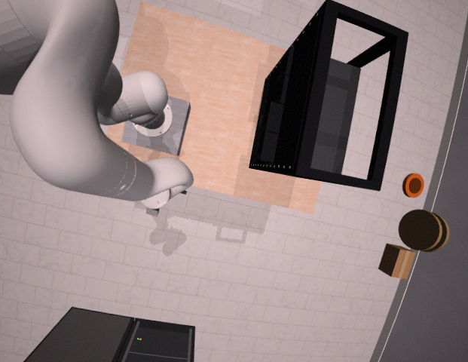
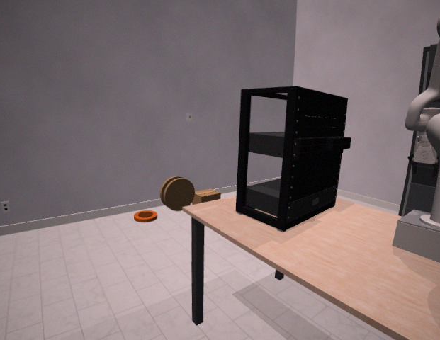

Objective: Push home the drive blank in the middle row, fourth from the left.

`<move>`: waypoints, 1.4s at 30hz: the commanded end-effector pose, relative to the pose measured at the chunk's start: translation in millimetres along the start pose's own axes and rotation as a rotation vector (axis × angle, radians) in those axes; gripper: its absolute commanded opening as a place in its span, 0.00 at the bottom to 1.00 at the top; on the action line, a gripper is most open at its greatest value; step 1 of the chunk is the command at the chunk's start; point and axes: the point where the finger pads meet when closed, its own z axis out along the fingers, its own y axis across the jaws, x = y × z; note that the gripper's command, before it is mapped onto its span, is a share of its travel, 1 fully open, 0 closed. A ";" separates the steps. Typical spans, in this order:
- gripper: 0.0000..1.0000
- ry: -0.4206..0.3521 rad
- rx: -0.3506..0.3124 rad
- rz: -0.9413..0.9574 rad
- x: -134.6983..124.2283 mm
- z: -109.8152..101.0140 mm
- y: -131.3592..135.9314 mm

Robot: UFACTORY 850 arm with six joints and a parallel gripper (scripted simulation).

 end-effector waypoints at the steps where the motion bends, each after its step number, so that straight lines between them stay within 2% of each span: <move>1: 1.00 0.001 0.001 0.000 0.6 -0.4 -0.5; 32: 1.00 -0.003 -0.007 -0.010 -1.6 0.3 0.5; 42: 1.00 -0.015 -0.032 -0.045 -8.3 2.5 3.7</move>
